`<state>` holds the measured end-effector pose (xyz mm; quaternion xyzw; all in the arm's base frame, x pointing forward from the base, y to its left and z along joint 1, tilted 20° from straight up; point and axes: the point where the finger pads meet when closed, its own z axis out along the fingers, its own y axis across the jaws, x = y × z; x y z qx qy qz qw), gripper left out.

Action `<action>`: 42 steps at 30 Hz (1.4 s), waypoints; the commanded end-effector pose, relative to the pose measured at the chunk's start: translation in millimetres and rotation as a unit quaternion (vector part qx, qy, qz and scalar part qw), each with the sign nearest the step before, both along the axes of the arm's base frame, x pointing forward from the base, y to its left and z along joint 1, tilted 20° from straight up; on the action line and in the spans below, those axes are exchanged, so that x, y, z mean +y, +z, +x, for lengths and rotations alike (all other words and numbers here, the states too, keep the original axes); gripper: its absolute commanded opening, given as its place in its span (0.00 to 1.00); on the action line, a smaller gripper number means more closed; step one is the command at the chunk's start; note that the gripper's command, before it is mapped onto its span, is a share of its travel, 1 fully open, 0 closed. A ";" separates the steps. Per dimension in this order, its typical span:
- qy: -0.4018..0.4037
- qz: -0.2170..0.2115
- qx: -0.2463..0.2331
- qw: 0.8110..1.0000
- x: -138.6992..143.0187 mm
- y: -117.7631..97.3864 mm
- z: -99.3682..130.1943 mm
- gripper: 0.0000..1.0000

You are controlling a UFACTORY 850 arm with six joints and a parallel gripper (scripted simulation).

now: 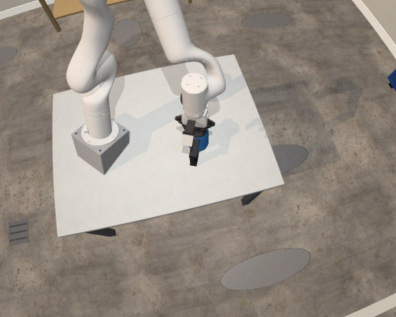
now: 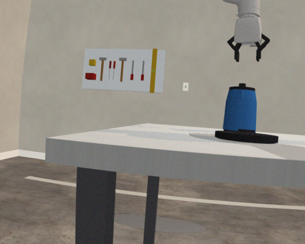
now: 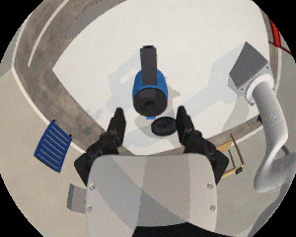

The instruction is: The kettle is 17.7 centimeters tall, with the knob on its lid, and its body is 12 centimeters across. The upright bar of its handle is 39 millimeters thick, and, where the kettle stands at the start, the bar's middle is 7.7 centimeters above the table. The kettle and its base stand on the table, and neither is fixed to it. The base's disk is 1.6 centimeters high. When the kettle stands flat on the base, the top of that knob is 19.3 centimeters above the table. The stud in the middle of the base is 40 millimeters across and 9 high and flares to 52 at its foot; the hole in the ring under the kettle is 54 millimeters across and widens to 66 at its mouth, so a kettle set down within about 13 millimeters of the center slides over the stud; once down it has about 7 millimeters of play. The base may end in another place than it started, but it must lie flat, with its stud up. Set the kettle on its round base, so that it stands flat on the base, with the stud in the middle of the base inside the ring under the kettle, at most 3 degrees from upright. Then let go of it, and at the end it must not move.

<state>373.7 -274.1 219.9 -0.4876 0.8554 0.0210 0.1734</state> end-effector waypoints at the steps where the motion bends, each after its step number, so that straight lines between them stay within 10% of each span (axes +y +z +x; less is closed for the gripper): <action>1: 0.000 0.000 -0.001 1.000 1.8 -10.1 3.6 0.81; 20: 0.000 0.000 -0.001 1.000 17.5 -82.5 25.0 0.81; 42: 0.000 -0.001 -0.001 1.000 24.6 -114.9 34.5 0.81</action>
